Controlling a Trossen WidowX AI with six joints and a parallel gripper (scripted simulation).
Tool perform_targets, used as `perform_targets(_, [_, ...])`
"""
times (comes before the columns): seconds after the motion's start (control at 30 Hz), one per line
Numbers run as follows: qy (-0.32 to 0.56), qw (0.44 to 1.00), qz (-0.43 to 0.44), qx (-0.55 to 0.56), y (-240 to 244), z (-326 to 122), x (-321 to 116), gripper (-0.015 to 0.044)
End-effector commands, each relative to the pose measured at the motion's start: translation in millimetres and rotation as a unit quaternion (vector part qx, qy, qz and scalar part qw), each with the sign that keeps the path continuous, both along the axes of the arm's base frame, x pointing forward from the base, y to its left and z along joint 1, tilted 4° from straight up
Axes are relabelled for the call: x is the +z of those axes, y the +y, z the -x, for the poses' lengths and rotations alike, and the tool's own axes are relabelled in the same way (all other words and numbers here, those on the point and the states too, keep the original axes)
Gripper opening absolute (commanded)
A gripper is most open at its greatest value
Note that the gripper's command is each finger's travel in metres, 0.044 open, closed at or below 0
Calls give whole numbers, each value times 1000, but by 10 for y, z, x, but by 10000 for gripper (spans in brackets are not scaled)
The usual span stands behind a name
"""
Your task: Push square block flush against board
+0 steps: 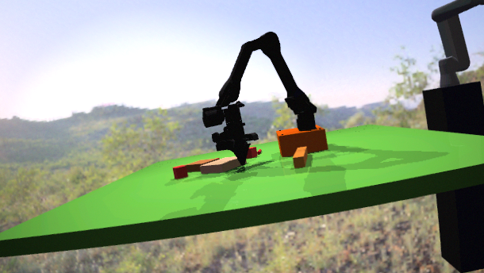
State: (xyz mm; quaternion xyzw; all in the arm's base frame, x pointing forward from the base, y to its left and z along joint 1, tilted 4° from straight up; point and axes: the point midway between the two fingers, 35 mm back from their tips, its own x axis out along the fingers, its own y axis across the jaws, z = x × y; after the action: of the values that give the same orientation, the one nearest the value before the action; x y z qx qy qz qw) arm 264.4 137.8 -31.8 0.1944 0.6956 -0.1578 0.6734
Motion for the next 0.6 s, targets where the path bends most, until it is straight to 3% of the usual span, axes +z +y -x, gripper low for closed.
perform_targets(0.0, [-9,1000,-5,-2,18,-35,-13,0])
perform_targets(0.57, [-9,1000,-5,-2,-71,-213,-15,0])
